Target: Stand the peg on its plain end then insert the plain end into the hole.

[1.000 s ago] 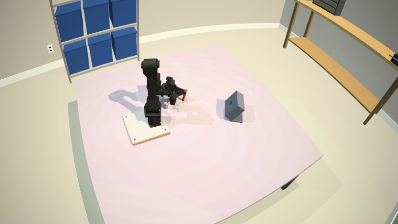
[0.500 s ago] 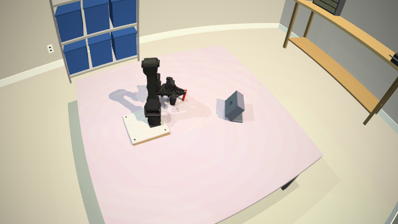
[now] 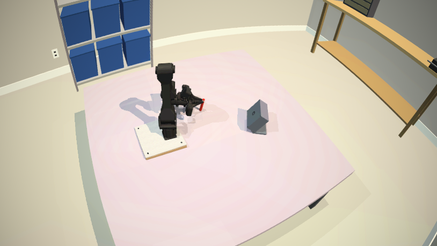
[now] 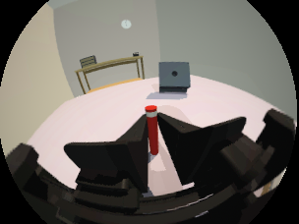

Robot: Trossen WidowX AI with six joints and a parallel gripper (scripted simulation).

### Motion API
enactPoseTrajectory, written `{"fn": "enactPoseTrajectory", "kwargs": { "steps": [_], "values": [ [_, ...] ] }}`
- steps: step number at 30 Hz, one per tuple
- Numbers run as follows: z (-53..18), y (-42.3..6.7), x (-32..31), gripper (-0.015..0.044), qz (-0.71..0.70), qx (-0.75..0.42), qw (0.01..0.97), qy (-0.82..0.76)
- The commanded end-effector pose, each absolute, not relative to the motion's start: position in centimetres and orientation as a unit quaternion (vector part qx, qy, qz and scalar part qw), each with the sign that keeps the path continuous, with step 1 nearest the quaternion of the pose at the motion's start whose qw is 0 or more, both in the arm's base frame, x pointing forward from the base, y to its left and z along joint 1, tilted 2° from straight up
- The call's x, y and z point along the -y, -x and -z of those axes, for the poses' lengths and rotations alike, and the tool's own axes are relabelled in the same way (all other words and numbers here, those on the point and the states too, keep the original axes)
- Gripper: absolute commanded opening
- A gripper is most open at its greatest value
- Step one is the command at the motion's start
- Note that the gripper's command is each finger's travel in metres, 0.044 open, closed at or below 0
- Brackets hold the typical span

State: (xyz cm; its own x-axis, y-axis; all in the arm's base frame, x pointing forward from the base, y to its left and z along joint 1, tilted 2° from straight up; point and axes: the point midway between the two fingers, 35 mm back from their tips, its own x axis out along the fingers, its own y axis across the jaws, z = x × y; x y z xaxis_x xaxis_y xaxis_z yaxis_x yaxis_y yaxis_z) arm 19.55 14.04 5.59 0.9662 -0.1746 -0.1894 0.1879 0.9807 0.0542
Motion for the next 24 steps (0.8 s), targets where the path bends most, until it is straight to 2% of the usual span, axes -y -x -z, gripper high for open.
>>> {"fn": "enactPoseTrajectory", "kwargs": {
  "steps": [1, 24],
  "values": [
    [-5.43, -19.42, -14.08, 0.0049, 0.091, -0.093, 0.991, -0.036],
    [-5.37, -18.92, -14.1, 0.0049, 0.097, -0.081, 0.991, -0.043]
  ]
}}
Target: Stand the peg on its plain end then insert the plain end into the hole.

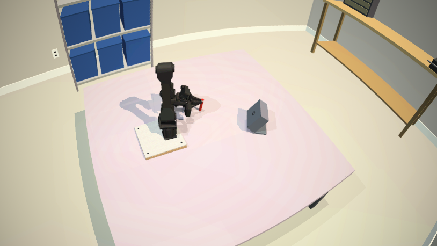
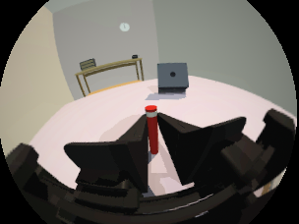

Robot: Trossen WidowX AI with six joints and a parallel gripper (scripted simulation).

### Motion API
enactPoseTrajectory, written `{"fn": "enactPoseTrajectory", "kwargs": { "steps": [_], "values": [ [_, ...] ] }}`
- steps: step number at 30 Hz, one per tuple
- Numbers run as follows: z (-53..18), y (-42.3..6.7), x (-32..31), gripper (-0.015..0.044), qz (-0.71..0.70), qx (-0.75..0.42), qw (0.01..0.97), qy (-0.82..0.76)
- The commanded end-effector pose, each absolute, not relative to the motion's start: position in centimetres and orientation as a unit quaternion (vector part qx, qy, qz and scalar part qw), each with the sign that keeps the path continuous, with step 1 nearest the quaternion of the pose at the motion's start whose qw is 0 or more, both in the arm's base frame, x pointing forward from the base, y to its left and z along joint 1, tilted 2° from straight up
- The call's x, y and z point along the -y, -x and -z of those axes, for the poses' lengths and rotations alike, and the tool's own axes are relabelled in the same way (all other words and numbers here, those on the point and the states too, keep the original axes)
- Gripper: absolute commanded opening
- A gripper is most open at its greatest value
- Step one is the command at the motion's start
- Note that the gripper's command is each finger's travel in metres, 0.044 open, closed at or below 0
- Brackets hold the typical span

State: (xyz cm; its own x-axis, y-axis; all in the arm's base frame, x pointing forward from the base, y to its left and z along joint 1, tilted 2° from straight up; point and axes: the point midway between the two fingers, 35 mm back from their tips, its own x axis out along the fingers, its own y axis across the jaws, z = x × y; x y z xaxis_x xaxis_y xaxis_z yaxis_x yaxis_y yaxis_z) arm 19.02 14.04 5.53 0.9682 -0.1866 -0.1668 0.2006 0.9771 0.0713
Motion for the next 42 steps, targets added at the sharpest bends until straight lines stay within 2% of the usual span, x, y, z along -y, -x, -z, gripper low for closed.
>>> {"fn": "enactPoseTrajectory", "kwargs": {
  "steps": [1, 42],
  "values": [
    [-5.37, -18.9, -14.1, 0.0049, 0.098, -0.08, 0.991, -0.044],
    [-5.14, -18.24, -14.25, 0.0049, 0.104, -0.054, 0.992, -0.05]
  ]
}}
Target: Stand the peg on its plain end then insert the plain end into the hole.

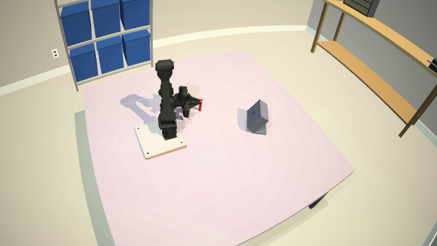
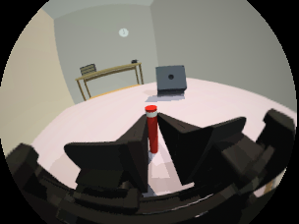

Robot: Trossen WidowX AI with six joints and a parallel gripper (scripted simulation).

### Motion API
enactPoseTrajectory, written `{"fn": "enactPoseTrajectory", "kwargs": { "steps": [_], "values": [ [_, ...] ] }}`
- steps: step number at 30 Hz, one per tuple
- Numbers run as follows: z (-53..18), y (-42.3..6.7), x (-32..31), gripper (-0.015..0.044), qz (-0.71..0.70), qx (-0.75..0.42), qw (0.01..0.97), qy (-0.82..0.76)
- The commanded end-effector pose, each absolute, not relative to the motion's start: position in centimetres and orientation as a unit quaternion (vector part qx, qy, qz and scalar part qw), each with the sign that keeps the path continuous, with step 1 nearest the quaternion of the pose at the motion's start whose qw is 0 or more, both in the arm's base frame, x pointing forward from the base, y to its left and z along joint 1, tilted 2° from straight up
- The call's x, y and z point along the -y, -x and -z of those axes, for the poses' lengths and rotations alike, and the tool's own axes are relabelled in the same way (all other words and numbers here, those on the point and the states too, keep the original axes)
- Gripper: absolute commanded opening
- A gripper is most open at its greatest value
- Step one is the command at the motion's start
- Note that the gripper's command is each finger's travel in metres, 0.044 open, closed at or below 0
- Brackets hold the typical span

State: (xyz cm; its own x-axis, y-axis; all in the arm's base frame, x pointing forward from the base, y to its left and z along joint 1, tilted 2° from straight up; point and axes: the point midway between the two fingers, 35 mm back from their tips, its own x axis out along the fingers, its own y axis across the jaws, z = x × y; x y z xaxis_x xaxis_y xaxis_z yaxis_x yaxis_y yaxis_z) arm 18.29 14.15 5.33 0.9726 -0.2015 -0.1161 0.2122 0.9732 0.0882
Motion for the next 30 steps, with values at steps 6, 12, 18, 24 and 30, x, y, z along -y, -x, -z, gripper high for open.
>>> {"fn": "enactPoseTrajectory", "kwargs": {
  "steps": [6, 12, 18, 24, 30],
  "values": [
    [-5.11, -18.18, -14.28, 0.0049, 0.104, -0.05, 0.992, -0.049],
    [-5.2, -18.18, -14.25, 0.0049, 0.104, -0.048, 0.992, -0.048],
    [-5.29, -18.19, -14.24, 0.013, 0.104, -0.046, 0.992, -0.047],
    [-5.29, -18.19, -14.24, 0.013, 0.104, -0.046, 0.992, -0.047],
    [-5.29, -18.19, -14.24, 0.013, 0.104, -0.046, 0.992, -0.047]
  ]
}}
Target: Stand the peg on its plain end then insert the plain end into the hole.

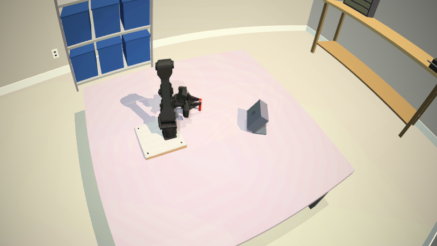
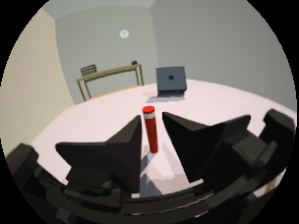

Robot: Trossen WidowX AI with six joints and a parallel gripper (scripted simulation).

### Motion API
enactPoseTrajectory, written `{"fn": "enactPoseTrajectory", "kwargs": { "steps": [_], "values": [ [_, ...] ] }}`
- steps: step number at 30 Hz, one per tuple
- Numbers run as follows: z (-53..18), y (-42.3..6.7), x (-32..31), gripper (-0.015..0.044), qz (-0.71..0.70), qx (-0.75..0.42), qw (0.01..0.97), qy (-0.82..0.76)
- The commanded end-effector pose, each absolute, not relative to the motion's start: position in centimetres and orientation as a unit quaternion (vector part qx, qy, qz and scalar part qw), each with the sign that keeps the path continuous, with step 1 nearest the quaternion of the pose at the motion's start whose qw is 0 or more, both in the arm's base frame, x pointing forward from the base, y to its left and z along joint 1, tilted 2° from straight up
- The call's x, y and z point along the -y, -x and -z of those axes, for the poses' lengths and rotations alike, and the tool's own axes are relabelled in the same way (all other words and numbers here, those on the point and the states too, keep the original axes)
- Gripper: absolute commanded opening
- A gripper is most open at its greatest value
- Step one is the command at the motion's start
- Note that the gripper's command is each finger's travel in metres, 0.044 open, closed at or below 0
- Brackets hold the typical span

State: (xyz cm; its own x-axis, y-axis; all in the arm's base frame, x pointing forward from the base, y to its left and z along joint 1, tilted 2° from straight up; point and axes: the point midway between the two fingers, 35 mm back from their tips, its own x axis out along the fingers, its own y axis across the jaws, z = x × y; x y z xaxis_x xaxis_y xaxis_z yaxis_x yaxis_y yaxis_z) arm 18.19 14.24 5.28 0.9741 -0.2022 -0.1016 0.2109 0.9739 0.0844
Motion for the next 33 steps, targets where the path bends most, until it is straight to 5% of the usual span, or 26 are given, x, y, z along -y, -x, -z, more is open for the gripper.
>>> {"fn": "enactPoseTrajectory", "kwargs": {
  "steps": [1, 9, 21, 33],
  "values": [
    [-5.3, -18.2, -14.2, 0.013, 0.104, -0.046, 0.992, -0.047],
    [-5.3, -18.2, -14.2, 0.013, 0.104, -0.046, 0.992, -0.047],
    [-5.3, -18.2, -14.2, 0.044, 0.104, -0.046, 0.992, -0.047],
    [-10.4, -18.7, -15.7, 0.044, 0.104, -0.047, 0.992, -0.049]
  ]
}}
